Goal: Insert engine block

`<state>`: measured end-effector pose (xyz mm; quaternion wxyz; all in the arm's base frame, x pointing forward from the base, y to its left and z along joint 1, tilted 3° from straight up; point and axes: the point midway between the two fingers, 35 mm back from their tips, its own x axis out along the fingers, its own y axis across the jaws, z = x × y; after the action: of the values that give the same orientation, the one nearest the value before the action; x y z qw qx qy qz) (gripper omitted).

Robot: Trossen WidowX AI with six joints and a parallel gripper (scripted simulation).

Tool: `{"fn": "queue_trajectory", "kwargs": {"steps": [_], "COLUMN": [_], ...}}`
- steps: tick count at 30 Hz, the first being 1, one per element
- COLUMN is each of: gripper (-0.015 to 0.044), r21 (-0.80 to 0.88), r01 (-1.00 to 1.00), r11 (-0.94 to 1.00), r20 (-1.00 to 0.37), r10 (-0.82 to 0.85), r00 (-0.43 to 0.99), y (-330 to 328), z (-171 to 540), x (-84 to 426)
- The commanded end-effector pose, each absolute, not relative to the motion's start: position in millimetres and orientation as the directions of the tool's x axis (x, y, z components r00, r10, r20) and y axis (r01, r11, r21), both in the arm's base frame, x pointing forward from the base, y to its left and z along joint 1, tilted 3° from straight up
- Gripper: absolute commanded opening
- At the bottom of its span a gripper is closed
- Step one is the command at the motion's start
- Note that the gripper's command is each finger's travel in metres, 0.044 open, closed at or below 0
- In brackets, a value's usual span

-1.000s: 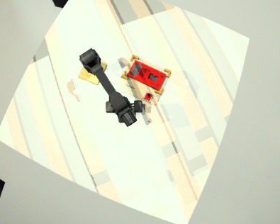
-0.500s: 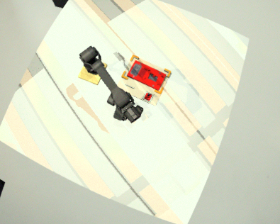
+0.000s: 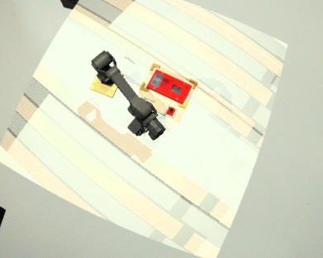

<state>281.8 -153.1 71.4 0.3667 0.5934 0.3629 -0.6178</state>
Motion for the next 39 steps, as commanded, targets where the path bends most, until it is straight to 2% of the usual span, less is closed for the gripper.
{"fn": "queue_trajectory", "kwargs": {"steps": [1, 27, 38, 39], "gripper": [0.044, 0.044, 0.0151, 0.0145], "r21": [-0.008, -0.009, -0.009, -0.009], "r01": [0.877, 0.877, 0.877, 0.877], "r11": [-0.48, -0.48, -0.48, -0.48], "r20": [-0.999, -0.999, -0.999, -0.999], "r10": [-0.03, -0.03, -0.03, -0.03], "r00": [-0.026, -0.026, -0.026, -0.026], "y": [-153.5, -154.7, -154.7, -154.7], "z": [71.8, 29.7, 29.7, 29.7], "x": [282.5, 281.2, 281.2, 281.2]}}
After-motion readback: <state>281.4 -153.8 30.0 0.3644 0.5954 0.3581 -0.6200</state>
